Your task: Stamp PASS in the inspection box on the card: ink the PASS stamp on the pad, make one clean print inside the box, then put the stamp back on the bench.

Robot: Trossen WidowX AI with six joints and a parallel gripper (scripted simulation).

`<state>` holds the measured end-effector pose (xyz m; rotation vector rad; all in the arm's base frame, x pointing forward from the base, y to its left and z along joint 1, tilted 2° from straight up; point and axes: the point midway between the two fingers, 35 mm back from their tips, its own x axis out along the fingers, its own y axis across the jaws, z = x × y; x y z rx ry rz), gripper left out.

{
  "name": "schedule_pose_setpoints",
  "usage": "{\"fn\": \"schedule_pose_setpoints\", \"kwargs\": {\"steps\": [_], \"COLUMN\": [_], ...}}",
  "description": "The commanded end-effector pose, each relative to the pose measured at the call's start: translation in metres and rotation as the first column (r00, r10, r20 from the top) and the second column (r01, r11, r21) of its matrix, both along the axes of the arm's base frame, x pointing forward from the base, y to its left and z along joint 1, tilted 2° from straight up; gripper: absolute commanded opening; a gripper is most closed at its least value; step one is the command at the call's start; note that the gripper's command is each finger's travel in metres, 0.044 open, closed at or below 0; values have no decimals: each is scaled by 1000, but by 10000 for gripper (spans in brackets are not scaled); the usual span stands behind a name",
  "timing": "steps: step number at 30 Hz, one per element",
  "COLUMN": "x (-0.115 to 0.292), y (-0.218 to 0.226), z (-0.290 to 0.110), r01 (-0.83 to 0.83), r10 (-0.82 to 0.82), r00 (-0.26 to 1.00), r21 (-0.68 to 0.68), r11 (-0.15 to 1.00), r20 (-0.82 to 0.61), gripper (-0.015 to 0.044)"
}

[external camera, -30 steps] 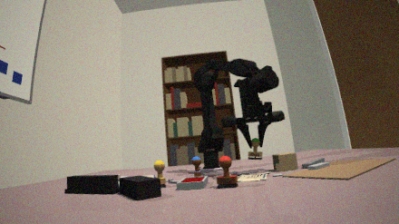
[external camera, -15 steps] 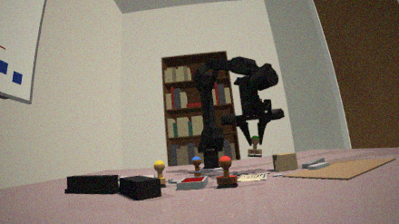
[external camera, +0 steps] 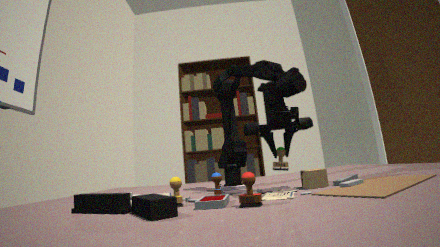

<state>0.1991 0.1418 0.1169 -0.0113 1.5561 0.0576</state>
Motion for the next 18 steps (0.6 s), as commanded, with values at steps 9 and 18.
{"fn": "schedule_pose_setpoints", "kwargs": {"steps": [9,18], "x": [31,65], "y": [-20,-51], "z": [4,6], "r01": [4,4], "r10": [-4,-4], "r00": [1000,1000], "r21": [-5,-8], "r11": [1000,1000], "r20": [7,10], "gripper": [0,0]}}
